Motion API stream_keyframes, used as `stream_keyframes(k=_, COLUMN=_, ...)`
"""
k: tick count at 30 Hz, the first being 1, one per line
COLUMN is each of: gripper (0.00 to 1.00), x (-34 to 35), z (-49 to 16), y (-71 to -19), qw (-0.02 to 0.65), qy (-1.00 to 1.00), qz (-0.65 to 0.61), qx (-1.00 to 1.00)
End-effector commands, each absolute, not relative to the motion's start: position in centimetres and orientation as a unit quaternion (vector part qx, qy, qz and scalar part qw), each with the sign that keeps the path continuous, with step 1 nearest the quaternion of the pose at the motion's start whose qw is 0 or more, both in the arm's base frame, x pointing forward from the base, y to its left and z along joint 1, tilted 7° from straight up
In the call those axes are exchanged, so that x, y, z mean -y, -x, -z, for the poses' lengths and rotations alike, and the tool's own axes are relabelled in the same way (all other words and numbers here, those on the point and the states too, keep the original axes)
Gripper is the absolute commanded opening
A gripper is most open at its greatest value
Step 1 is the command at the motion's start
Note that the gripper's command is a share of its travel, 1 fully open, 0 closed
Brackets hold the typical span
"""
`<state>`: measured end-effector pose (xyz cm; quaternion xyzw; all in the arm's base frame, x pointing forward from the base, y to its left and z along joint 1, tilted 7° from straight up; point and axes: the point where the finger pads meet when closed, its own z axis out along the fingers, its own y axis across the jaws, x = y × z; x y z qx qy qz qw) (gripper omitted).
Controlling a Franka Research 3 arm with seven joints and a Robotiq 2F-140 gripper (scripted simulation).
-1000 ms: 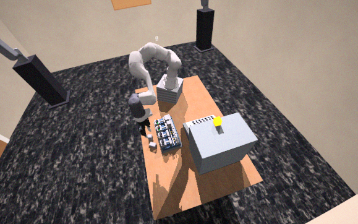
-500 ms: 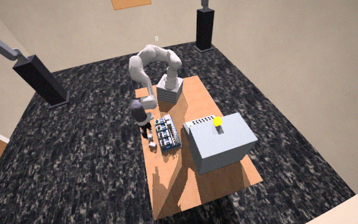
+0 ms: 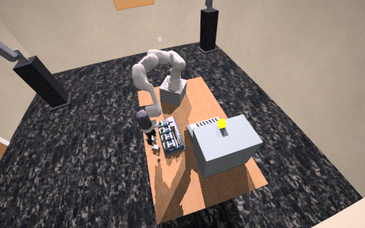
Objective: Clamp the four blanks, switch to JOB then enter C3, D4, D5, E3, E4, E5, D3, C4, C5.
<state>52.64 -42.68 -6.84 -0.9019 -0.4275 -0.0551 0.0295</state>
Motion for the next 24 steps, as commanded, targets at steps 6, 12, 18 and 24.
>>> stream_keyframes(k=6, gripper=0.4, x=42.6, z=10.4, y=-53.3, qw=0.023, qy=0.904, qz=0.058, qx=0.423)
stream_keyframes(k=12, gripper=0.4, x=42.5, z=11.4, y=-53.4, qw=0.023, qy=0.904, qz=0.058, qx=0.423)
stream_keyframes(k=18, gripper=0.4, x=42.5, z=12.3, y=-53.5, qw=0.023, qy=0.904, qz=0.058, qx=0.423)
stream_keyframes(k=24, gripper=0.4, x=42.4, z=12.5, y=-53.5, qw=0.023, qy=0.904, qz=0.058, qx=0.423)
